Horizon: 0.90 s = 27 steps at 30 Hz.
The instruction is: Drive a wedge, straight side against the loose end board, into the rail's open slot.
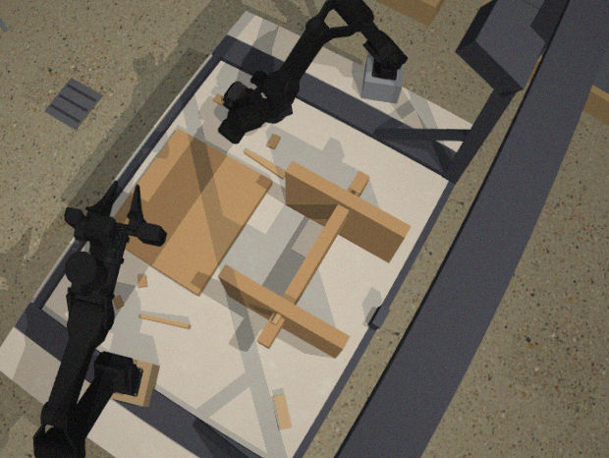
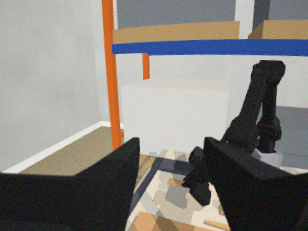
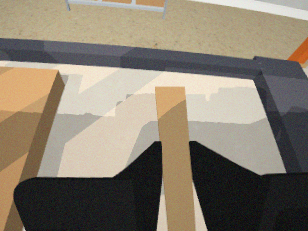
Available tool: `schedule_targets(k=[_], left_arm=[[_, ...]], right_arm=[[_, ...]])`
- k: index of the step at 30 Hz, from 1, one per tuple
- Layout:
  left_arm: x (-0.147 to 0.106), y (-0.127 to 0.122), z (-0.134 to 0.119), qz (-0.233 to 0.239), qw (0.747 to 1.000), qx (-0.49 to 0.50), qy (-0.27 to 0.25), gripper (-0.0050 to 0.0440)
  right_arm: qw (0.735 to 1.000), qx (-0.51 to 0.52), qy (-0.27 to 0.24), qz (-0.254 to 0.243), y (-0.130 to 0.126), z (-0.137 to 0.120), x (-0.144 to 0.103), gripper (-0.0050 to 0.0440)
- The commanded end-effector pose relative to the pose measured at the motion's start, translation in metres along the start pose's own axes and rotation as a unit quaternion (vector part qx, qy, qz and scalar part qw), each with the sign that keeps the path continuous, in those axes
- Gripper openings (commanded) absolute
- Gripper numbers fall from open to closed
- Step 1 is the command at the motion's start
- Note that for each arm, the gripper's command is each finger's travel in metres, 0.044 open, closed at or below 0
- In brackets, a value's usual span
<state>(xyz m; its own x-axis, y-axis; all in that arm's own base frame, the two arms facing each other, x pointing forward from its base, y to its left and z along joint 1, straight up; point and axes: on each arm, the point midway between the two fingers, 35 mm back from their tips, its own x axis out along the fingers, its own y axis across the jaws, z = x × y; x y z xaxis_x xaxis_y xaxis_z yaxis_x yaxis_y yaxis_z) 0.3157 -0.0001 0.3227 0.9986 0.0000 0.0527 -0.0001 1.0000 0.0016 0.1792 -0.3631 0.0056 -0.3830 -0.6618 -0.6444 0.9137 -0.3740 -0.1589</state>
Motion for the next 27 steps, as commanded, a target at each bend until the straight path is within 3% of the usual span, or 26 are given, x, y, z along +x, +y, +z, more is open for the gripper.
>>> schedule_targets(k=[1, 9, 12, 14, 27], left_arm=[[-0.001, 0.001, 0.004, 0.003, 1.000, -0.001, -0.006, 0.0201], [-0.001, 0.001, 0.004, 0.003, 1.000, -0.001, -0.006, 0.0201], [-0.001, 0.001, 0.004, 0.003, 1.000, -0.001, -0.006, 0.0201], [-0.001, 0.001, 0.004, 0.003, 1.000, -0.001, -0.006, 0.0201], [-0.001, 0.001, 0.004, 0.003, 1.000, -0.001, -0.006, 0.0201]], right_arm=[[0.998, -0.044, -0.011, 0.037, 0.016, 0.026, -0.010, 0.0010], [0.983, -0.168, -0.015, 0.068, 0.032, 0.036, -0.014, 0.0010], [0.983, -0.172, -0.007, 0.061, 0.029, 0.027, -0.008, 0.0010], [0.981, -0.182, -0.017, 0.072, 0.034, 0.038, -0.015, 0.0010], [0.919, -0.373, -0.051, 0.119, 0.060, 0.062, -0.026, 0.0010]])
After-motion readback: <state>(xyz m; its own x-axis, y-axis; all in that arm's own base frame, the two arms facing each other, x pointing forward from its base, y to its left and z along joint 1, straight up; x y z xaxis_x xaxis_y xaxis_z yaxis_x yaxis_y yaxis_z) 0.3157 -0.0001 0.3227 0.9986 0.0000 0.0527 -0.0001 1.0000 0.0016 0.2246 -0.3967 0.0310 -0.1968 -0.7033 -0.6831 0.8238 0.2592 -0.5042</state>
